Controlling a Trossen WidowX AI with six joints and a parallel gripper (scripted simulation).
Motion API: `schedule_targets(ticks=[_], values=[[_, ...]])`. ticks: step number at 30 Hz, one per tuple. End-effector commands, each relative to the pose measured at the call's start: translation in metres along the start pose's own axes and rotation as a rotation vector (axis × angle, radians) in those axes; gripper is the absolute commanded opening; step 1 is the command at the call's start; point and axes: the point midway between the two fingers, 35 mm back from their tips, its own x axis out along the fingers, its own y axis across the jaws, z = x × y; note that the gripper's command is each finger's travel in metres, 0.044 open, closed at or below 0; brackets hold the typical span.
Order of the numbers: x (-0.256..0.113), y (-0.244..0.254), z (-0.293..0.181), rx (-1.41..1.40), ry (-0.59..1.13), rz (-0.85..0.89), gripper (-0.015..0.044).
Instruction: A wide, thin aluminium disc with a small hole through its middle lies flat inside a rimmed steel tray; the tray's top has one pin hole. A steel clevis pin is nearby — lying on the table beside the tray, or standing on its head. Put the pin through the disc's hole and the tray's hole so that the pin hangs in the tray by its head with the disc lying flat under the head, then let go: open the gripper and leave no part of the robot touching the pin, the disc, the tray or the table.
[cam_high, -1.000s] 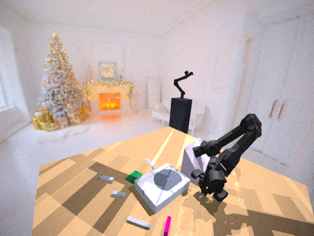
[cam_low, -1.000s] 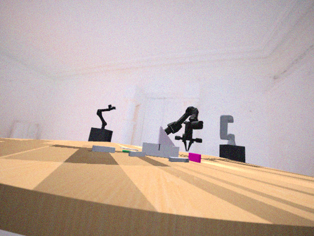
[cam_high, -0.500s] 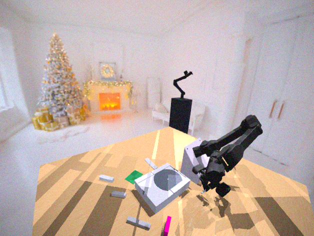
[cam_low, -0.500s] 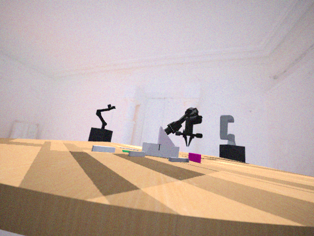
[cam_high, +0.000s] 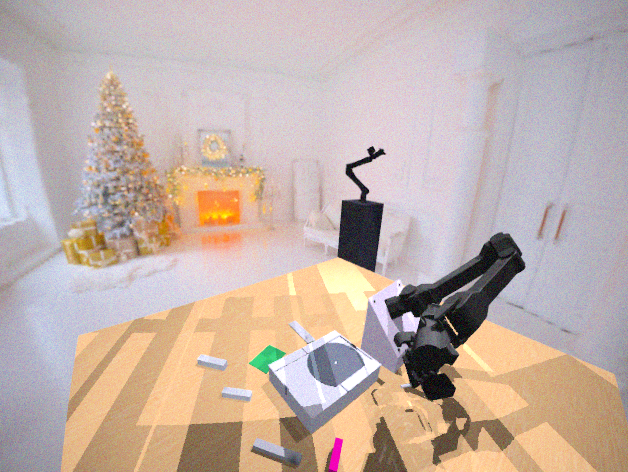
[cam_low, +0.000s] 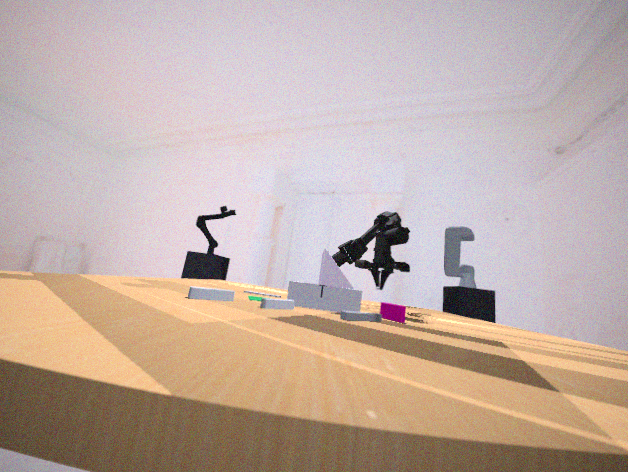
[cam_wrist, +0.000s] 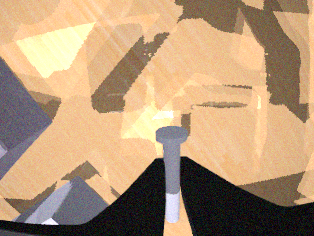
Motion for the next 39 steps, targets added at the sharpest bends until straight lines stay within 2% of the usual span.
schedule_targets(ticks=[1, 11, 39], values=[[-0.001, -0.001, 0.001, 0.052, -0.004, -0.003, 0.0], [0.005, -0.001, 0.0, 0.052, -0.004, -0.003, 0.0], [0.05, -0.002, 0.001, 0.053, -0.006, -0.005, 0.0]])
